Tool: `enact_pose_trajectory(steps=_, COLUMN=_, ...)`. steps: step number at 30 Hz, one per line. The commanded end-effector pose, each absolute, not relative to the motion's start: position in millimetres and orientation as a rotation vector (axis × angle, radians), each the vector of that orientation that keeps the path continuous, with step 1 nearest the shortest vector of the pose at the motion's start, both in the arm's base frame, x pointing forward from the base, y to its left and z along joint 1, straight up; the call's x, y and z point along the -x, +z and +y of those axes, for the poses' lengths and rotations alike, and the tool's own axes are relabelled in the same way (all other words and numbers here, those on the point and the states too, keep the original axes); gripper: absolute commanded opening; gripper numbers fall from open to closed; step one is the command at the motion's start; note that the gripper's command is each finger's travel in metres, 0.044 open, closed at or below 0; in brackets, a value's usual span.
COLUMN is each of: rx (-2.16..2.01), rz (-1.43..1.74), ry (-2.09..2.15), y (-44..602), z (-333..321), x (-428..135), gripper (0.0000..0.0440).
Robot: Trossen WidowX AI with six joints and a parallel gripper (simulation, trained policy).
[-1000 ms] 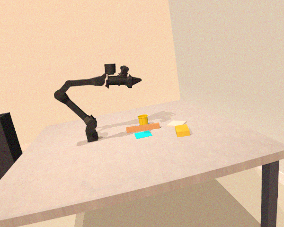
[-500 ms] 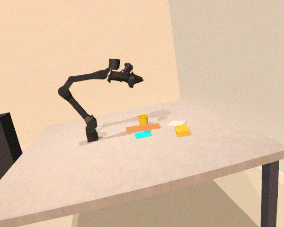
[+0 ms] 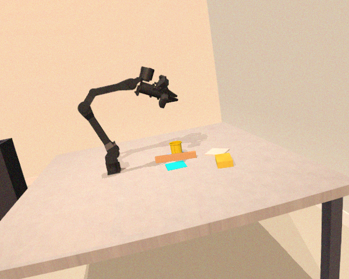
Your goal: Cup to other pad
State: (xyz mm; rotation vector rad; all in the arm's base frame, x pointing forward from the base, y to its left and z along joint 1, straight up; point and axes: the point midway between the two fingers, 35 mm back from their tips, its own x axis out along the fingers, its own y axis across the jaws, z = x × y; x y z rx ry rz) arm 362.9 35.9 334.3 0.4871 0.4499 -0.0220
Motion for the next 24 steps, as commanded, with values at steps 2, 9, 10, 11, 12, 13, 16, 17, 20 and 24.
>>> enact_pose_trajectory(steps=2, rx=-0.555, rz=0.515, ry=-0.049, y=331.3, z=40.8, x=-368.7, gripper=0.0175)
enact_pose_trajectory(steps=9, rx=-0.642, rz=0.602, ry=-0.092, y=325.9, z=46.8, x=-373.7, gripper=0.0179)
enact_pose_trajectory(steps=10, rx=-0.654, rz=0.615, ry=-0.099, y=324.8, z=47.6, x=-374.3, gripper=0.0179)
enact_pose_trajectory(steps=11, rx=-0.666, rz=0.627, ry=-0.107, y=323.7, z=48.3, x=-375.0, gripper=0.0179)
enact_pose_trajectory(steps=12, rx=-0.677, rz=0.640, ry=-0.115, y=322.6, z=49.1, x=-375.6, gripper=0.0179)
enact_pose_trajectory(steps=13, rx=-0.689, rz=0.653, ry=-0.123, y=321.3, z=49.8, x=-376.1, gripper=0.0179)
enact_pose_trajectory(steps=16, rx=-0.722, rz=0.692, ry=-0.148, y=317.2, z=51.8, x=-377.7, gripper=0.0179)
enact_pose_trajectory(steps=17, rx=-0.733, rz=0.705, ry=-0.157, y=315.7, z=52.4, x=-378.2, gripper=0.0179)
enact_pose_trajectory(steps=20, rx=-0.763, rz=0.744, ry=-0.186, y=310.9, z=54.0, x=-379.3, gripper=0.0177)
enact_pose_trajectory(steps=24, rx=-0.800, rz=0.796, ry=-0.228, y=303.7, z=55.7, x=-380.4, gripper=0.0174)
